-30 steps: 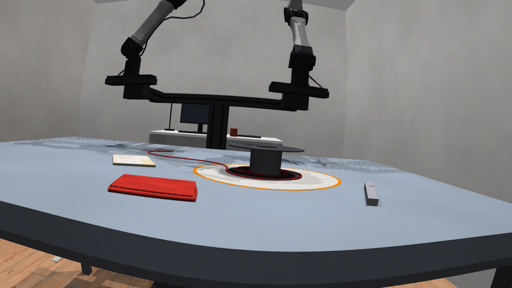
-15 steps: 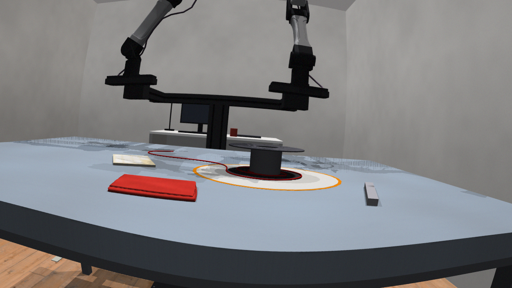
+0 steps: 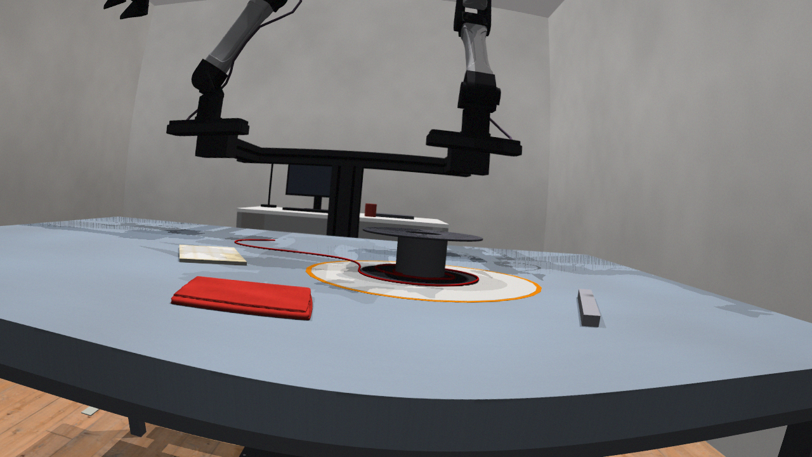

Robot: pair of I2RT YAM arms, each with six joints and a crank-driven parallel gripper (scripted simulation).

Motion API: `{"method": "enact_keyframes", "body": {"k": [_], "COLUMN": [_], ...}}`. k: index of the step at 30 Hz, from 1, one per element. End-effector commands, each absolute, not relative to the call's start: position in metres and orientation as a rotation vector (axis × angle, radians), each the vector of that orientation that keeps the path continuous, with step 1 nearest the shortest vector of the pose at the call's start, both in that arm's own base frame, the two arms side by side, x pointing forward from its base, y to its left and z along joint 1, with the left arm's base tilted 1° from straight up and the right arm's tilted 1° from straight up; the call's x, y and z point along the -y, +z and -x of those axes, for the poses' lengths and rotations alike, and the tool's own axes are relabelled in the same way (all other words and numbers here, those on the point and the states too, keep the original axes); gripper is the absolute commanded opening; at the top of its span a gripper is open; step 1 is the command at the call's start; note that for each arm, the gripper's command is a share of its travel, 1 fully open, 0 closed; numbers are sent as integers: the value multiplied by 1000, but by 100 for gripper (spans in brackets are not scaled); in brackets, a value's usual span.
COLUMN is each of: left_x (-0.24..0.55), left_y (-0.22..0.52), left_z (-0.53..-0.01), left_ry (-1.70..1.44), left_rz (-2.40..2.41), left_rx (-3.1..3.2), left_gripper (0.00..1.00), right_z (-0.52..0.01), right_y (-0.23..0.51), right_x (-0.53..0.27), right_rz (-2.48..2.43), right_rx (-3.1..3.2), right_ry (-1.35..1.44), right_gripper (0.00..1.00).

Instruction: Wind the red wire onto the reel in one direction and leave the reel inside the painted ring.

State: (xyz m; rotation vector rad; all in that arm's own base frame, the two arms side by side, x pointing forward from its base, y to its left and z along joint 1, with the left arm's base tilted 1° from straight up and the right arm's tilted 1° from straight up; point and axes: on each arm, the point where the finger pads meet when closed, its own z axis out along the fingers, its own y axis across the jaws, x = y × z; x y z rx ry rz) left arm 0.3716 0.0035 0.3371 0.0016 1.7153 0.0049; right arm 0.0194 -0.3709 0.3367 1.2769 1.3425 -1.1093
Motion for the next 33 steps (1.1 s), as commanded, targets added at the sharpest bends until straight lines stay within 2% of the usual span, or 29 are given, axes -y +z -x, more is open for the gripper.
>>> {"method": "enact_keyframes", "body": {"k": [1, 27, 33], "left_x": [0, 0, 0], "left_y": [362, 360, 360], "left_z": [-382, -382, -382], "left_ry": [0, 0, 0], "left_rz": [0, 0, 0], "left_rx": [-1571, -1571, -1571], "left_gripper": [100, 100, 100], "right_z": [-18, -19, -37], "right_y": [362, 360, 351], "right_x": [382, 382, 385], "right_rz": [-1174, -1173, -1151], "right_rx": [-1231, -1233, -1274], "right_ry": [-1174, -1172, -1131], "right_gripper": [100, 100, 99]}}
